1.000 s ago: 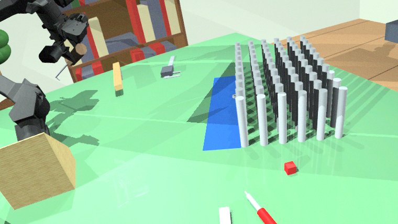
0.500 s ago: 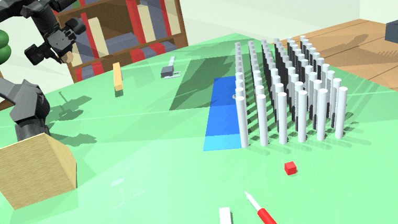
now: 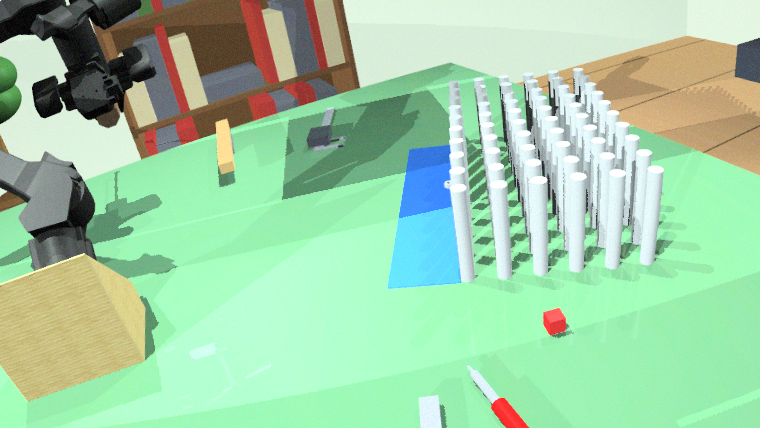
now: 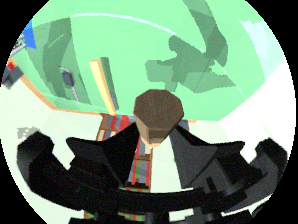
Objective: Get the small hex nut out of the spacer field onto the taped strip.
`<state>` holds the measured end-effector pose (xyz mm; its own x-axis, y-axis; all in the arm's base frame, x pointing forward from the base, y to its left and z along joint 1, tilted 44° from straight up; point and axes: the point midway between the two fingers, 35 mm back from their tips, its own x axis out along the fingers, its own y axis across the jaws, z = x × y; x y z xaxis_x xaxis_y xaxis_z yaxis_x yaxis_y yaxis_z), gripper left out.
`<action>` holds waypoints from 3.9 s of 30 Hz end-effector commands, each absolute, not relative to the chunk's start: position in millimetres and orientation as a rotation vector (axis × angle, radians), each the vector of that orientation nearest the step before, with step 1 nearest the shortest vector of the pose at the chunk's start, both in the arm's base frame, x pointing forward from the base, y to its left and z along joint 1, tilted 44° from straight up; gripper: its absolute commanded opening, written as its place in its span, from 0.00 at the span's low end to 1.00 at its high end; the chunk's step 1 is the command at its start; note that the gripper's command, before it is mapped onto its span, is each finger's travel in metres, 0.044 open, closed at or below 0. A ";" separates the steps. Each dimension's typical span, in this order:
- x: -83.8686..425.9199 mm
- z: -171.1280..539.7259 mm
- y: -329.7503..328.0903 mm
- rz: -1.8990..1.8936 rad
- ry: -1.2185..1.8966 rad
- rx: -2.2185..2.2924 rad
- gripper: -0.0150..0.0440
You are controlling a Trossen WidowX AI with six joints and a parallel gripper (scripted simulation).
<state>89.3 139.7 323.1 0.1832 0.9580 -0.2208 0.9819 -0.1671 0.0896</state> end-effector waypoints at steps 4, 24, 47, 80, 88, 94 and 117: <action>88.0 323.6 140.6 -0.177 1.896 2.254 0.25; 92.8 313.1 142.9 -0.208 1.900 2.218 0.25; 98.6 301.4 146.2 -0.238 1.901 2.182 0.25; 106.7 285.6 152.4 -0.270 1.894 2.140 0.25; 108.6 281.9 154.1 -0.276 1.892 2.131 0.25; 110.0 279.3 155.5 -0.280 1.890 2.125 0.25; 115.1 269.5 161.2 -0.292 1.881 2.107 0.25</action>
